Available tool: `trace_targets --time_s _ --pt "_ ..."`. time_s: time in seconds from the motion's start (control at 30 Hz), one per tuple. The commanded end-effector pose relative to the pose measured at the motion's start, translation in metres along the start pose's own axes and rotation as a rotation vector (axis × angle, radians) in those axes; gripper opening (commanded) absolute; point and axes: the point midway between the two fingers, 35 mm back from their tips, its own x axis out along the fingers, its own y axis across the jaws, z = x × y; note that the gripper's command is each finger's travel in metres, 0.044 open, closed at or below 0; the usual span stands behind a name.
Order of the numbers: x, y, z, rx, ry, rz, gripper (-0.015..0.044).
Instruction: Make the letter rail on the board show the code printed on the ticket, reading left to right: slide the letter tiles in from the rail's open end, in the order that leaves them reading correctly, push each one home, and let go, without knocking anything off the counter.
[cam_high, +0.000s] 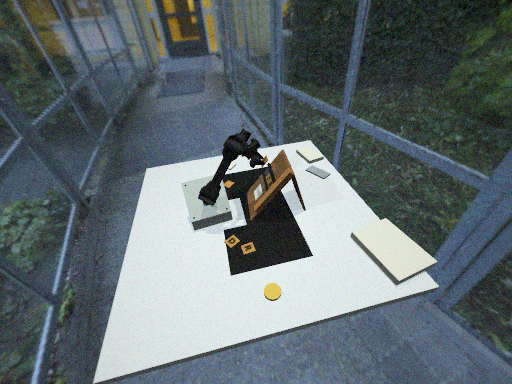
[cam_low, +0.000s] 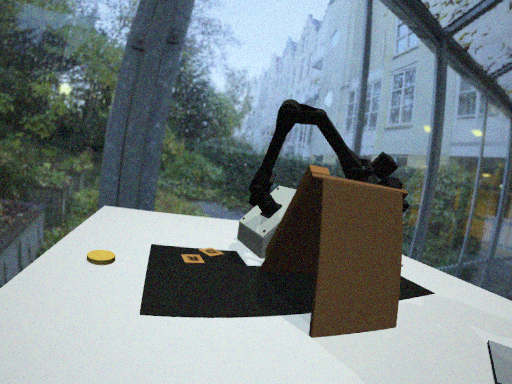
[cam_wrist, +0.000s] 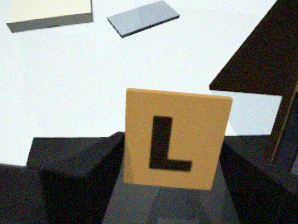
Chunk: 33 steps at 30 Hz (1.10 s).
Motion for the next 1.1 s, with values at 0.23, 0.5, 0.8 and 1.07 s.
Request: trace_targets --time_s 0.23,0.5,0.8,1.07 --pt "0.000 -0.006 -0.003 -0.009 0.004 0.002 0.0000" --pt "0.000 -0.010 -0.003 -0.010 0.004 0.002 0.0000" --pt "0.000 -0.015 -0.003 -0.010 0.004 0.002 0.0000" --pt "0.000 -0.019 -0.003 -0.010 0.004 0.002 0.0000"
